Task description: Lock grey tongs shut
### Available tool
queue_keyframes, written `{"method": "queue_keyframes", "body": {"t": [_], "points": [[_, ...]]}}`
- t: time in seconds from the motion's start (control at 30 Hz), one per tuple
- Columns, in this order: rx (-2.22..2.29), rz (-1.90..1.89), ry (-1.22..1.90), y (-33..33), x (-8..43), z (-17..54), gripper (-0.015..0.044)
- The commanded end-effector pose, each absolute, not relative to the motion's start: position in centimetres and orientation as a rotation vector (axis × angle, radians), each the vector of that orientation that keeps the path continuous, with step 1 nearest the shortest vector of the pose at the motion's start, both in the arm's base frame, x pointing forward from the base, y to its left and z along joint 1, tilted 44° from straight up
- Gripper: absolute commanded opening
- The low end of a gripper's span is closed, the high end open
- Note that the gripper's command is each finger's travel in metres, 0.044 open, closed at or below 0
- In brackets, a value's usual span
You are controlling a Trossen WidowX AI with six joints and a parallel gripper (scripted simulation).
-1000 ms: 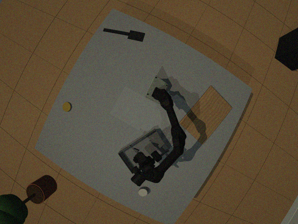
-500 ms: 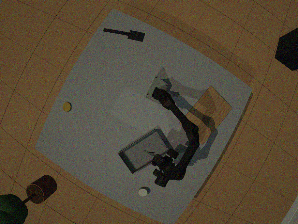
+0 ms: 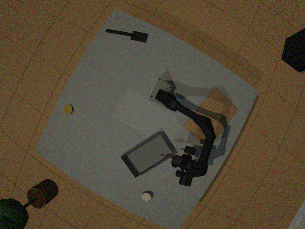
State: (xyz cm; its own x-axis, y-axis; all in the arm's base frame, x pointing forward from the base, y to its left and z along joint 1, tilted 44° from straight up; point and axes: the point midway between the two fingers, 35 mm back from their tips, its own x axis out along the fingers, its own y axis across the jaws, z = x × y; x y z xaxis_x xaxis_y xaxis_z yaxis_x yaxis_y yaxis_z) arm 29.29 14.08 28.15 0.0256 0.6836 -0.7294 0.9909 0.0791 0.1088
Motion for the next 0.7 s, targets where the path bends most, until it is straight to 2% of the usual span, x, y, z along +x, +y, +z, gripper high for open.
{"method": "queue_keyframes", "body": {"t": [0.0, 0.67], "points": [[1.622, -0.538, 1.719, 14.9, 27.3, 29.3, -0.015], [1.433, -0.437, 1.729, 18.7, 21.6, 30.6, -0.015]]}}
